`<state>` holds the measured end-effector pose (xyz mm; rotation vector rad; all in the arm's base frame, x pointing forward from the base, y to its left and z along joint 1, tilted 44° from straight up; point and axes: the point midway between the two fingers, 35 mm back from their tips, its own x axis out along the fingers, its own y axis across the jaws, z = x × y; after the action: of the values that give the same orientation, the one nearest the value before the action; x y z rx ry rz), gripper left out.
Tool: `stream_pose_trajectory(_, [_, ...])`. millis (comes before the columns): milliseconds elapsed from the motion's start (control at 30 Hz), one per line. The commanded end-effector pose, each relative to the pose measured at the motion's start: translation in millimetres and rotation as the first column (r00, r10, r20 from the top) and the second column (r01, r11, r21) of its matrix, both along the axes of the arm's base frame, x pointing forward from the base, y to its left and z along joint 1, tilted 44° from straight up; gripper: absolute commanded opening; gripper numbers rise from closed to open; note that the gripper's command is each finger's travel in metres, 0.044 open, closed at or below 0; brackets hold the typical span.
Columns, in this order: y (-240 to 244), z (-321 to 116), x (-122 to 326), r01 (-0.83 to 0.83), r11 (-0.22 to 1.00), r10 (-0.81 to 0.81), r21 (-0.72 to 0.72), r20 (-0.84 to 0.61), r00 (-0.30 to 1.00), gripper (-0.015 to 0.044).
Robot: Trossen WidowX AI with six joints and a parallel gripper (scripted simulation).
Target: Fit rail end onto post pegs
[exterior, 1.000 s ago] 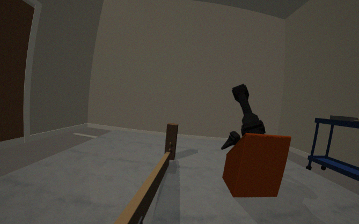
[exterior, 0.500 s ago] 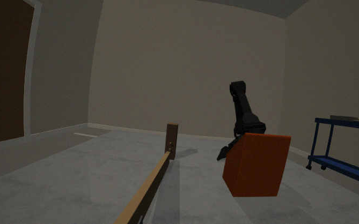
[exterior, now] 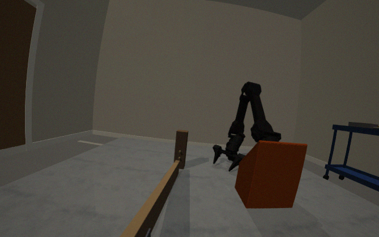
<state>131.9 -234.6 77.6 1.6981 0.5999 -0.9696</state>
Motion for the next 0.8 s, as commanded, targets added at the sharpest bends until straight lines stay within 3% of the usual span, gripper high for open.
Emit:
stream_pose_trajectory(0, [-11,23,29,-0.236,0.946,0.218,-0.224,-0.102,0.971,0.044])
stream_pose_trajectory(167, [-15,49,73,-0.485,0.773,0.426,-0.41,-0.233,0.875,0.044])
stream_pose_trajectory(367, [1,88,140,-0.708,0.422,0.59,-0.565,-0.422,0.688,0.044])
stream_pose_trajectory(633, [66,148,226,-0.768,-0.087,0.619,-0.635,-0.638,0.458,0.044])
stream_pose_trajectory(767, [108,145,253,-0.775,-0.297,0.579,-0.558,-0.751,0.319,0.044])
